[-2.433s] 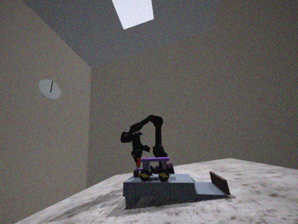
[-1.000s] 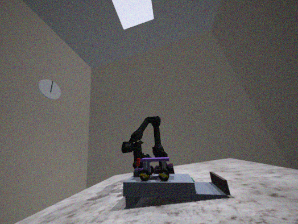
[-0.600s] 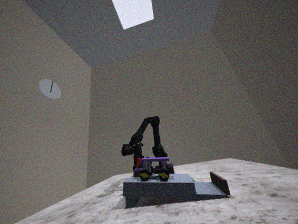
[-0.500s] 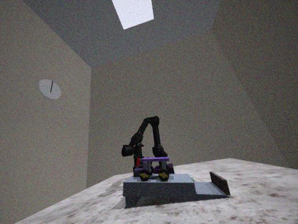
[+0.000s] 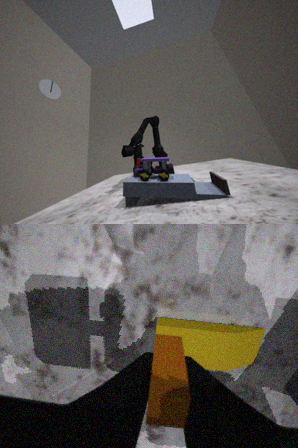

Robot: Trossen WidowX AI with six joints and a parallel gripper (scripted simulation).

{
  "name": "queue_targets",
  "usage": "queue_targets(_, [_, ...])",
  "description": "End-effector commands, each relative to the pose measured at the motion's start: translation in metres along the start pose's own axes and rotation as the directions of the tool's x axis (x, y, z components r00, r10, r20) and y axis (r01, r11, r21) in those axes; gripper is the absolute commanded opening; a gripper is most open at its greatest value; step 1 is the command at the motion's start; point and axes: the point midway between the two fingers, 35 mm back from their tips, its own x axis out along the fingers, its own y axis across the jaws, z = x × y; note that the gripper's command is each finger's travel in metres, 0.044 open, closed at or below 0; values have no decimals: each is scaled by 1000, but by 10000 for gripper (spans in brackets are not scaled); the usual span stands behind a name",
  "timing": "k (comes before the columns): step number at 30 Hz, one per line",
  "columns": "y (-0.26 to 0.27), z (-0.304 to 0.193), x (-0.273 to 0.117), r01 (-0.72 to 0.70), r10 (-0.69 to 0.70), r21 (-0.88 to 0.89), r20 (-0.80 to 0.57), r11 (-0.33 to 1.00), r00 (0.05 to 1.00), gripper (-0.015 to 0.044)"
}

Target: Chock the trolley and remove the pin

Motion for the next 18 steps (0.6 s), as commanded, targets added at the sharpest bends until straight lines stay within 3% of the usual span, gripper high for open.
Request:
queue_targets(1, [0,0,0,1,-1,0,-1,1000,1000,19])
queue_targets(18, [3,4,-52,-2,2,4,6,1000,1000,0])
